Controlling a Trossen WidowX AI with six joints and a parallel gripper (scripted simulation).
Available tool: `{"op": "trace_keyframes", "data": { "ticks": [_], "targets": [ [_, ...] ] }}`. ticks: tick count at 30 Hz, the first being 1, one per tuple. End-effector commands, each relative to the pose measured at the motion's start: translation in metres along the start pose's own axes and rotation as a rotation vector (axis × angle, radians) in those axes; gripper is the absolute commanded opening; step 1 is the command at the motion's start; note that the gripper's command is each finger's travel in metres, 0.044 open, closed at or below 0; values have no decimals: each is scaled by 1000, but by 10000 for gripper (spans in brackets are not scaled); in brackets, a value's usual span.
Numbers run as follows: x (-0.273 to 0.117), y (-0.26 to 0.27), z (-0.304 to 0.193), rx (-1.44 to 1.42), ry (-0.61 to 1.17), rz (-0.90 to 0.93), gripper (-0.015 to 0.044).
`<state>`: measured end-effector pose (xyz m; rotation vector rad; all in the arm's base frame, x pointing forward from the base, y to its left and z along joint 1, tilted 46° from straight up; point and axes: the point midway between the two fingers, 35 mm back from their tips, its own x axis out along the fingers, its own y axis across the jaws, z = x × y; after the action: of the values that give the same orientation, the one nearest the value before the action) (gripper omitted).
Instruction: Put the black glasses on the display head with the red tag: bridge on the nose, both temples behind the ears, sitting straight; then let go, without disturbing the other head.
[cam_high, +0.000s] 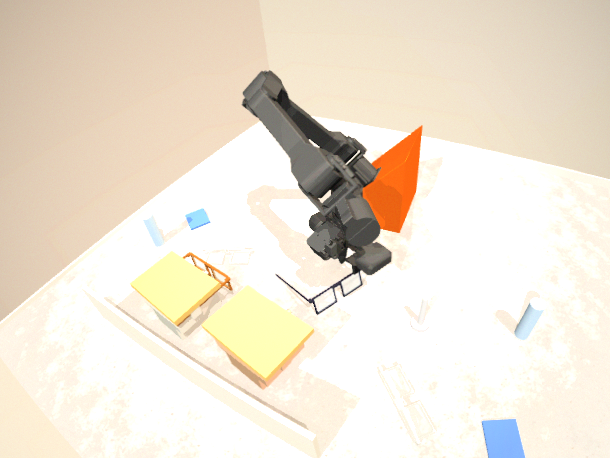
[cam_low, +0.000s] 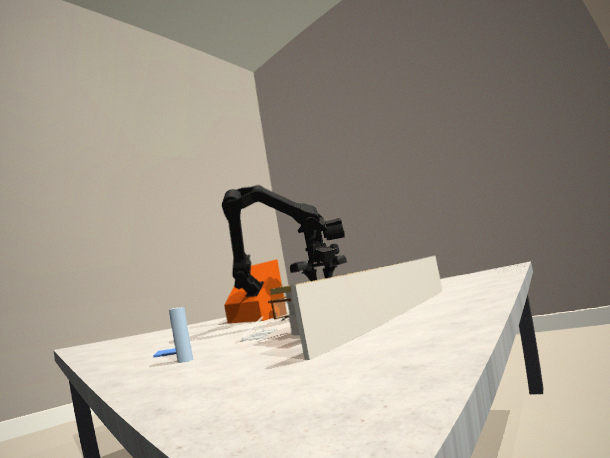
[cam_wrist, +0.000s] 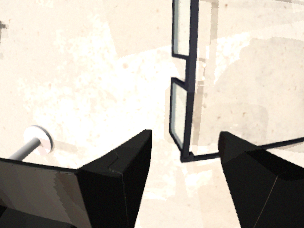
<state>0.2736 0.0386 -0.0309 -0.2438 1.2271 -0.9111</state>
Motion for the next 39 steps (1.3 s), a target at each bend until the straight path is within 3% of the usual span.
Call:
{"op": "trace_keyframes", "data": {
  "ticks": [1, 4, 7, 39],
  "targets": [
    [0, 0, 0, -3, -1, 0, 200],
    [-5, -7, -2, 1, 6, -3, 200],
    [-5, -7, -2, 1, 6, -3, 140],
    [32, -6, -1, 1, 5, -2, 140]
  ]
}}
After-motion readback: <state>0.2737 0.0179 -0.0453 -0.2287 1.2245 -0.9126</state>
